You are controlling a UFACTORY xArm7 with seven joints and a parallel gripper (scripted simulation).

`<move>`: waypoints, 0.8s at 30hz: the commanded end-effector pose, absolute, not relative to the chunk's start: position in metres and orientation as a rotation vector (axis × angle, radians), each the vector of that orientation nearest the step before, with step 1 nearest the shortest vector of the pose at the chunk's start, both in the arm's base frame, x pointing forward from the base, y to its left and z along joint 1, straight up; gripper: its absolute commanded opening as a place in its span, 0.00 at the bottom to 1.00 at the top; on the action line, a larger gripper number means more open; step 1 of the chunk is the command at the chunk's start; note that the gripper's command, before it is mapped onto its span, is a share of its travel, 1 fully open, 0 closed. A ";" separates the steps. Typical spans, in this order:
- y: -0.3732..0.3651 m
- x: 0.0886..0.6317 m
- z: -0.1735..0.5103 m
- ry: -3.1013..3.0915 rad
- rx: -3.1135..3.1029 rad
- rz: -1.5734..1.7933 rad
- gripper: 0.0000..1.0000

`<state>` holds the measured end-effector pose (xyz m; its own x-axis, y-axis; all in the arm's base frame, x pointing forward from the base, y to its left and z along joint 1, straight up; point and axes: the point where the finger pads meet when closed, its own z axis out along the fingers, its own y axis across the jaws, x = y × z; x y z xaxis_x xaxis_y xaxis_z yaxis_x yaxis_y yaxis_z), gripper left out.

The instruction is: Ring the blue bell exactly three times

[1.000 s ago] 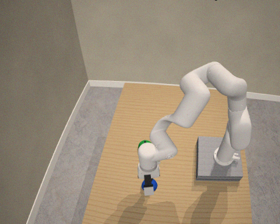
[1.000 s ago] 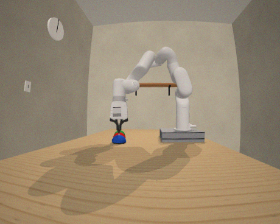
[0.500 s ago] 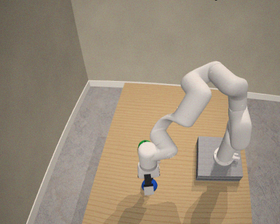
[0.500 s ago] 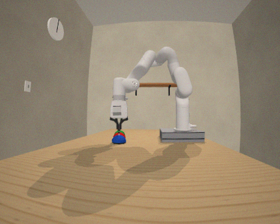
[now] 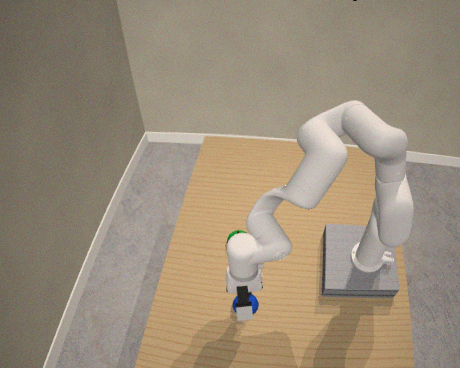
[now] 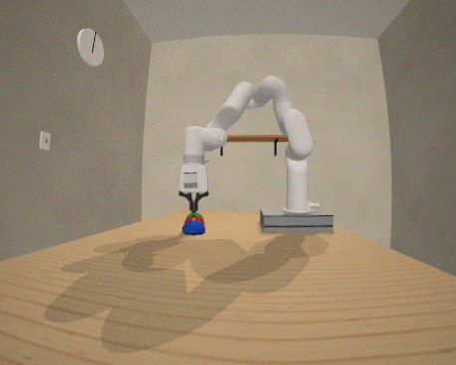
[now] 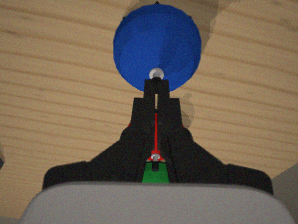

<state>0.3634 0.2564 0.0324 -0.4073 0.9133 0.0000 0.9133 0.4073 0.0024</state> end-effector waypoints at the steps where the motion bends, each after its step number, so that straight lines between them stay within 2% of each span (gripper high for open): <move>1: 0.257 0.365 0.034 2.633 1.708 0.009 0.00; 24: 0.257 0.365 0.032 2.633 1.708 0.009 0.00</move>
